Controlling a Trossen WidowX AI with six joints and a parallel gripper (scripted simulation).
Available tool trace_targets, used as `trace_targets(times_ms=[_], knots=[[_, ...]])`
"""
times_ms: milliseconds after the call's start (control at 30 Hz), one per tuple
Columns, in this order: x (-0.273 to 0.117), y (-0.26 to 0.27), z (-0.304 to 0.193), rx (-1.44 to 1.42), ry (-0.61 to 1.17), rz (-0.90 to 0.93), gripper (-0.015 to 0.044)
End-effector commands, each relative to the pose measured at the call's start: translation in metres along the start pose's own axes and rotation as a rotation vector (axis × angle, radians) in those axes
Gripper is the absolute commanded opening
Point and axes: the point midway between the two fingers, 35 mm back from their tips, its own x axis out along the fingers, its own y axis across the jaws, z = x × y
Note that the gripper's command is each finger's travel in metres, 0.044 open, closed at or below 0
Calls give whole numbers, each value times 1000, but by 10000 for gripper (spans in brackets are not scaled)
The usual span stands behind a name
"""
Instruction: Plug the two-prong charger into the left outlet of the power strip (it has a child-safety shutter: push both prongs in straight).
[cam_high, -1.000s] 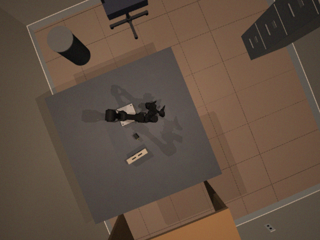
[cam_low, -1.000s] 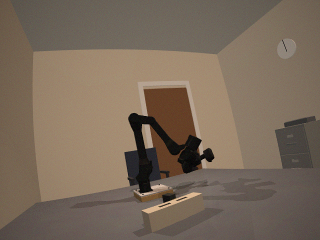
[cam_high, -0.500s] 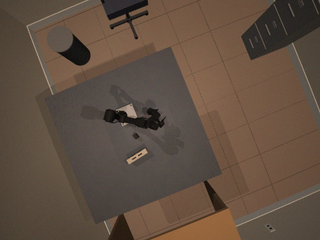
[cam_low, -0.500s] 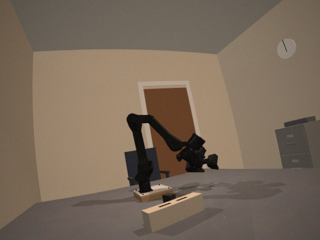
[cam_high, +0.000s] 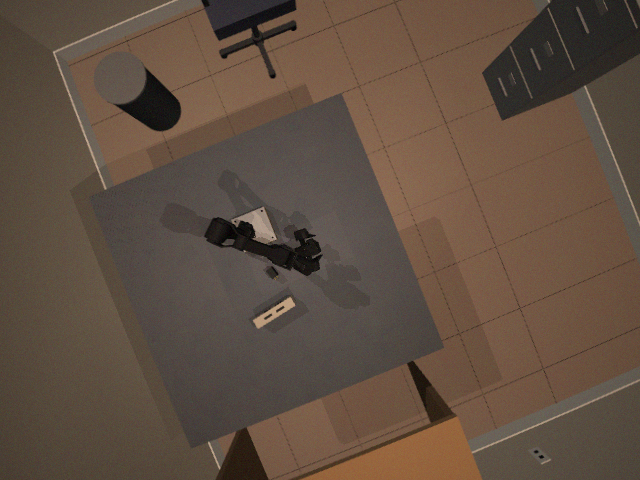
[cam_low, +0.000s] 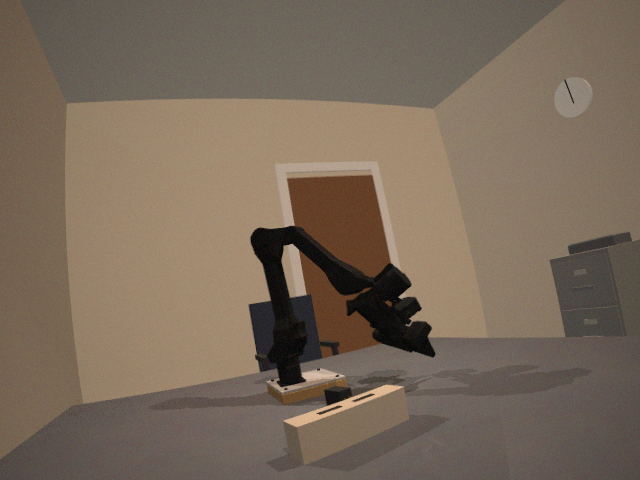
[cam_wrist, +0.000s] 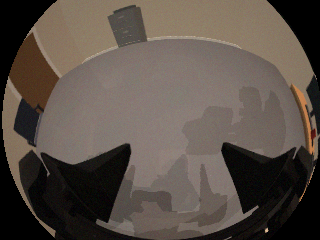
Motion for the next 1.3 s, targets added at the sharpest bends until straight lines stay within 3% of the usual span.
trace_targets(times_ms=[0, 633, 1267], knots=[[-9, -14, -10, 92, 51, -45, 440], [-70, -56, -77, 583, 319, -245, 440], [-149, -53, -137, 1070, 586, -429, 440]])
